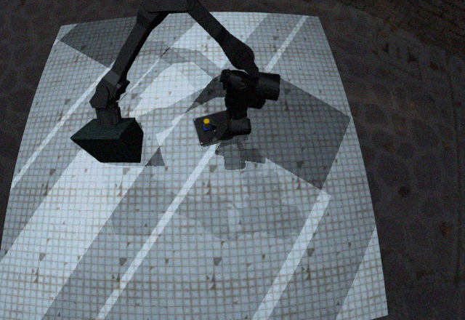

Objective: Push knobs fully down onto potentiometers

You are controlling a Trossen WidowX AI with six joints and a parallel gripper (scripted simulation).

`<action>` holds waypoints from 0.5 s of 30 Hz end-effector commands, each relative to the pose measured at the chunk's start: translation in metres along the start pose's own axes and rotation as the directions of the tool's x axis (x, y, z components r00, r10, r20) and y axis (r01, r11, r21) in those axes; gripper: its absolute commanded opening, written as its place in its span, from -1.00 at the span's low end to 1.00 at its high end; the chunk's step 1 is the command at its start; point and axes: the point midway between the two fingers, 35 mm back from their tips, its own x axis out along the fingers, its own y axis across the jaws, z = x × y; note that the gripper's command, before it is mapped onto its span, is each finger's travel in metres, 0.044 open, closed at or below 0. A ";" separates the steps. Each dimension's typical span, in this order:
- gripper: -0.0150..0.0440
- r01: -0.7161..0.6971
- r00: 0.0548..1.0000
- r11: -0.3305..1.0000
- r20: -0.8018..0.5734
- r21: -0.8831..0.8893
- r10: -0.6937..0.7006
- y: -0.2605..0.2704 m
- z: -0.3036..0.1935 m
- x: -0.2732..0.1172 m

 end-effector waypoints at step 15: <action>-0.49 -0.005 1.000 1.000 0.001 0.004 0.005 0.001 0.000 0.004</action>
